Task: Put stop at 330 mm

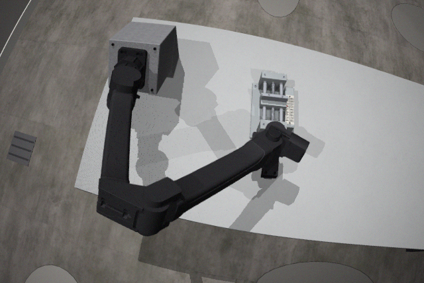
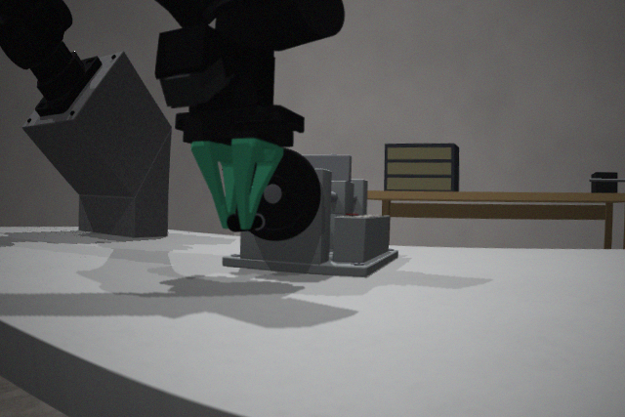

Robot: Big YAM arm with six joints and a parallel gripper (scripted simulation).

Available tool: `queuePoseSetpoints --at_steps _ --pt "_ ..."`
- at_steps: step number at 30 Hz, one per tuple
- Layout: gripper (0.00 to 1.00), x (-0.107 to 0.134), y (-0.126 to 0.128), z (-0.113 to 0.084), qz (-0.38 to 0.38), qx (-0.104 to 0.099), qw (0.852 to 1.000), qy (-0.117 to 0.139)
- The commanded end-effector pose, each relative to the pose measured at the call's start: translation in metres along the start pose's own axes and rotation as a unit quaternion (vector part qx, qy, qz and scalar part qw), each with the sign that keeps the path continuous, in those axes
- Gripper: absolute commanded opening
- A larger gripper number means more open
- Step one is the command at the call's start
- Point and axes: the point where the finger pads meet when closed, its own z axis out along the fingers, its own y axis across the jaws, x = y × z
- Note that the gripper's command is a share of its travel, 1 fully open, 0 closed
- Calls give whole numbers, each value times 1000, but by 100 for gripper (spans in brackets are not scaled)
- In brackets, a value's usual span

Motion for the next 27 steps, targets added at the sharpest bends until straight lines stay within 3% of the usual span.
queuePoseSetpoints --at_steps 1,27 --pt "6 0 3 13 -4 13 1000 3" --pt "6 2 31 11 2 8 1000 2"
